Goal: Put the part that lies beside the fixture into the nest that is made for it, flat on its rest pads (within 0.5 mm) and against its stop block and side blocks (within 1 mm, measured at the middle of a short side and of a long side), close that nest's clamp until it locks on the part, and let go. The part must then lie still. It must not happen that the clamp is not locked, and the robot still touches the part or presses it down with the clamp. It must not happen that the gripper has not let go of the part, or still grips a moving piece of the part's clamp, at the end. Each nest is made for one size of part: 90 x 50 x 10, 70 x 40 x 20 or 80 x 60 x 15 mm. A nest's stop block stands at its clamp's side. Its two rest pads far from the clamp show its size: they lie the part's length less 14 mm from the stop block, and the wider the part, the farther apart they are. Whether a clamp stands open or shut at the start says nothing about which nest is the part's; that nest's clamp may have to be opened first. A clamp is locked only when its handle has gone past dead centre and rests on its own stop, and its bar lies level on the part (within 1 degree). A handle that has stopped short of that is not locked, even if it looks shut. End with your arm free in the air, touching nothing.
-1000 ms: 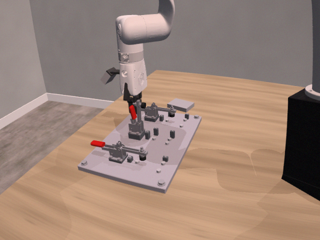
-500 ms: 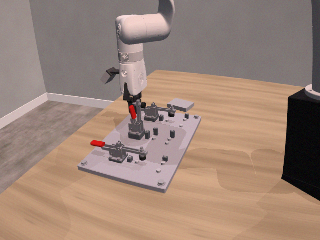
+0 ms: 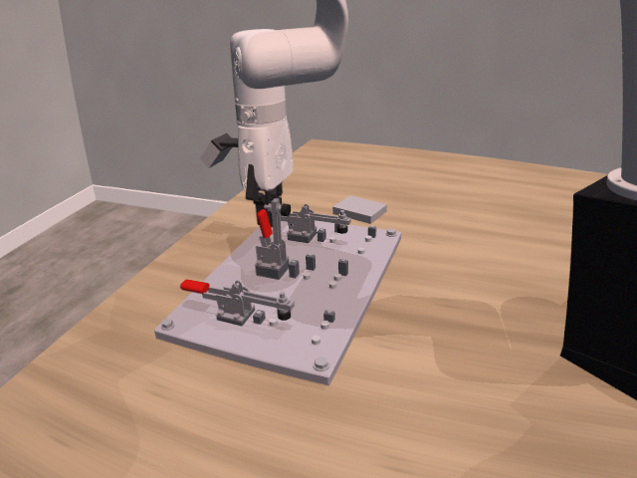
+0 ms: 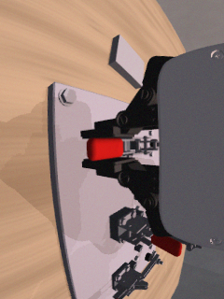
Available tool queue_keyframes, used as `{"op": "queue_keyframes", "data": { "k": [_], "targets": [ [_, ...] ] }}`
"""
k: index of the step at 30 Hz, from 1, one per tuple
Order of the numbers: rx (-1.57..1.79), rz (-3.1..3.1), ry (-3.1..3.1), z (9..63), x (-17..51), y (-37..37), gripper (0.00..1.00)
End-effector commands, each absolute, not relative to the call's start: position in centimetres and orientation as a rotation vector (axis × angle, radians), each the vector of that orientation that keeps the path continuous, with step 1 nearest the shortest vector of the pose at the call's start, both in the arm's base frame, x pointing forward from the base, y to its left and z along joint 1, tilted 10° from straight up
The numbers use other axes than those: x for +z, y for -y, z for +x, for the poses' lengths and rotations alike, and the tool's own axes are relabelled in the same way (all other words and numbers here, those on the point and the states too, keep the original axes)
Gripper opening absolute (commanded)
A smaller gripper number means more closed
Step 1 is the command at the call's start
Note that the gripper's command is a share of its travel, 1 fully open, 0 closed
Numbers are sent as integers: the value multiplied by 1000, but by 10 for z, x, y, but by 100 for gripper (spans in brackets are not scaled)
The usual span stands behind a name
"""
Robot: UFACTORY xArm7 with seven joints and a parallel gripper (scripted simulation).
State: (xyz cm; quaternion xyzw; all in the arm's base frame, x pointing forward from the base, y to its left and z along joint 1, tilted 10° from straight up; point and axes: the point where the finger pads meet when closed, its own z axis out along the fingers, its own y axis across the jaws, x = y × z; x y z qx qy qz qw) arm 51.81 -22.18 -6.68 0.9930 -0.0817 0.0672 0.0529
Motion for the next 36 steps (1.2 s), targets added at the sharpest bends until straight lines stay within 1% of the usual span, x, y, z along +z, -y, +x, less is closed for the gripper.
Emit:
{"op": "queue_keyframes", "data": {
  "k": [1,36],
  "targets": [
    [210,3017,249,519,-64,222,0],
    [210,3017,249,501,-45,217,0]
  ]
}}
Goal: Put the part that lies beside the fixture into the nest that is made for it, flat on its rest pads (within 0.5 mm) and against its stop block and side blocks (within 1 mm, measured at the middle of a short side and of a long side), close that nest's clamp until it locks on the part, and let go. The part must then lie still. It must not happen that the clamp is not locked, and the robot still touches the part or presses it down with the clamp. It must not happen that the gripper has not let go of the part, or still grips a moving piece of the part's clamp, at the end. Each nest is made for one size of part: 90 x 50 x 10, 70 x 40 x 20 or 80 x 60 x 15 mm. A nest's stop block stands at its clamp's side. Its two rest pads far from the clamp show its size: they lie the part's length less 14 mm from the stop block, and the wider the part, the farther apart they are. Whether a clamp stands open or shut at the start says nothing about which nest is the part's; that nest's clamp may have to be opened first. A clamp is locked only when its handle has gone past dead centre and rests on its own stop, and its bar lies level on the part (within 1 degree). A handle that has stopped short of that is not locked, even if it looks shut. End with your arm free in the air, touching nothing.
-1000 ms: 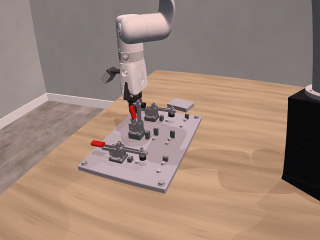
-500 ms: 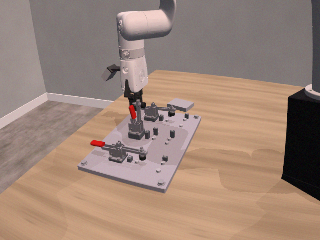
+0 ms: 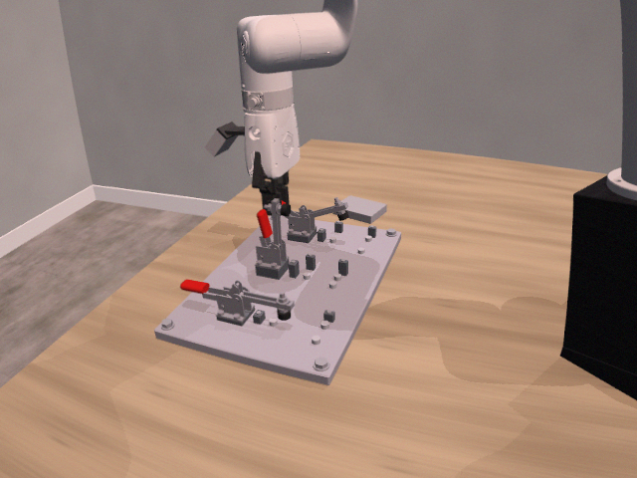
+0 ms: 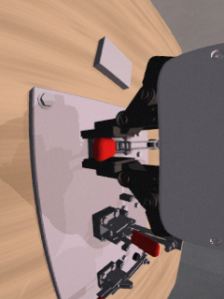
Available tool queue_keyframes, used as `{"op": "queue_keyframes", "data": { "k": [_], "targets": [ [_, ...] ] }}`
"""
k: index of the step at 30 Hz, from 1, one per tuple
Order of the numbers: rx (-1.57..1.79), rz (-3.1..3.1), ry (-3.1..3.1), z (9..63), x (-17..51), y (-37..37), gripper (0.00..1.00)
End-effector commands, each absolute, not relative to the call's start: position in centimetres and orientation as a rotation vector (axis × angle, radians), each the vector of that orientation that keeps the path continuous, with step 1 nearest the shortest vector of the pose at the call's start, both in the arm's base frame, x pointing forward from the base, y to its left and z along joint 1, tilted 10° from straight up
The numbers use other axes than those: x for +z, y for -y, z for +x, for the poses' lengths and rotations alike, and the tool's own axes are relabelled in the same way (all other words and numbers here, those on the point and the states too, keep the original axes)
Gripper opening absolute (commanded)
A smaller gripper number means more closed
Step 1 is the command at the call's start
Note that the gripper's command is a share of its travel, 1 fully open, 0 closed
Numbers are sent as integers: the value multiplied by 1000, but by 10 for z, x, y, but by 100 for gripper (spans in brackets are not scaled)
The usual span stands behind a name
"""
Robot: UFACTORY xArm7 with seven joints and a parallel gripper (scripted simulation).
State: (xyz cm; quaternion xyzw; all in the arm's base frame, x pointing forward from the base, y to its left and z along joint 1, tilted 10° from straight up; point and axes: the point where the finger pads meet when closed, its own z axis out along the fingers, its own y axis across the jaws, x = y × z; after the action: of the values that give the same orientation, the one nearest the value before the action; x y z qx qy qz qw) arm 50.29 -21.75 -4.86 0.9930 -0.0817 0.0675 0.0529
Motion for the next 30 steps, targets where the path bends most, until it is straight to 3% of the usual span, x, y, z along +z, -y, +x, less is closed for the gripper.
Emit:
{"op": "queue_keyframes", "data": {
  "k": [1,30],
  "targets": [
    [210,3017,249,500,-44,217,0],
    [210,3017,249,475,-39,212,0]
  ]
}}
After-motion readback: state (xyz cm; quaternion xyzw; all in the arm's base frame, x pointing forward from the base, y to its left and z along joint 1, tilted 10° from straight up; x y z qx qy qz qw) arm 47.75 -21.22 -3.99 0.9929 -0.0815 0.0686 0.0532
